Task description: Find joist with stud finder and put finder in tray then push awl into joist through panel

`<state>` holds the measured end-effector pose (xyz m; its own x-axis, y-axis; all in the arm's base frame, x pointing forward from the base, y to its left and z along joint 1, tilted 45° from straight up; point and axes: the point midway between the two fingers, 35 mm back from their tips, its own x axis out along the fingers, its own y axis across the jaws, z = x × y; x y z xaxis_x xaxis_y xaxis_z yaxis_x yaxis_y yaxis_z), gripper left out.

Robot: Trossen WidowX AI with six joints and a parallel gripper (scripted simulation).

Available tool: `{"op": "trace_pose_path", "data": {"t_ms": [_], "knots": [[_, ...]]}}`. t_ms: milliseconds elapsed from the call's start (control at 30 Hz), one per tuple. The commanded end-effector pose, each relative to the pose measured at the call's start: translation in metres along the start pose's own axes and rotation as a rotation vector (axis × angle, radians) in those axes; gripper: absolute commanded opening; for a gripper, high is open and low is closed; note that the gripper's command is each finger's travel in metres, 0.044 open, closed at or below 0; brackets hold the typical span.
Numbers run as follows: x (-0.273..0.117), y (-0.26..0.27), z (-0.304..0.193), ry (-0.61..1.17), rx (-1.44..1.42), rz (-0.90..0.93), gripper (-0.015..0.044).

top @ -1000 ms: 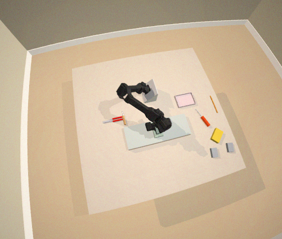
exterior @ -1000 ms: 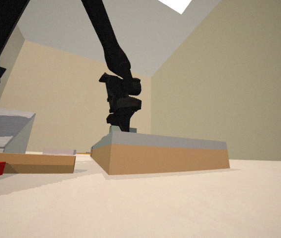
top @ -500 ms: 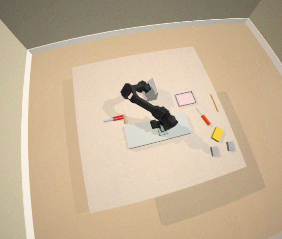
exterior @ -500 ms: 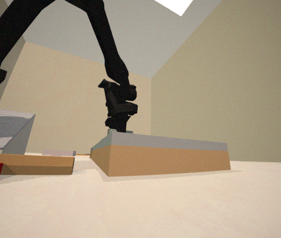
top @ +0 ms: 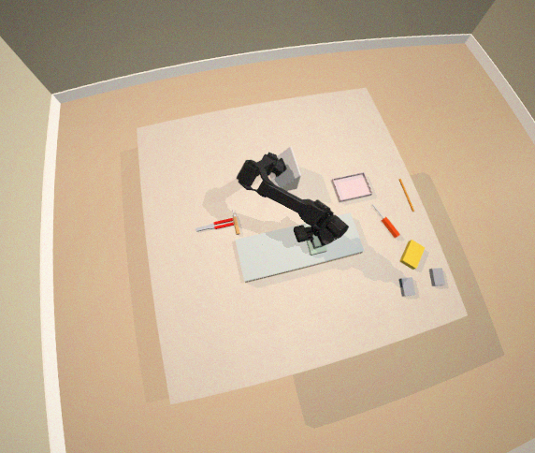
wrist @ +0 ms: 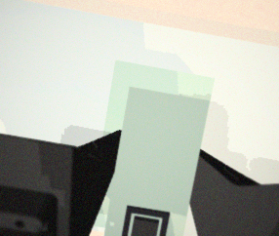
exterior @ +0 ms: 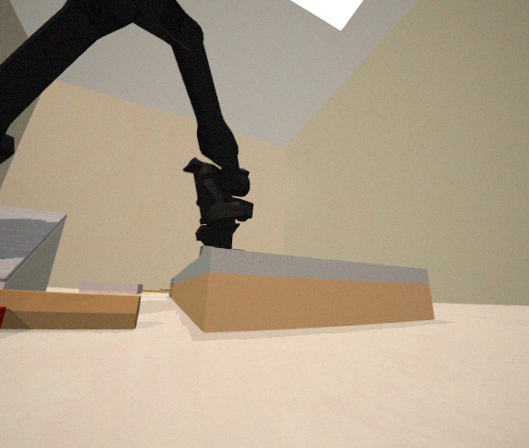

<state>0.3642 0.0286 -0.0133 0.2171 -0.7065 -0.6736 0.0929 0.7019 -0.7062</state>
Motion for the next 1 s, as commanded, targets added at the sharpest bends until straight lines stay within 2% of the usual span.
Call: {"op": "trace_pose_path", "data": {"t_ms": [0,967], "knots": [[0.000,0.013,-0.001,0.002,-0.001,0.006,0.0000],[-0.001,0.079,-0.001,0.001,0.001,0.009,0.0000]]}}
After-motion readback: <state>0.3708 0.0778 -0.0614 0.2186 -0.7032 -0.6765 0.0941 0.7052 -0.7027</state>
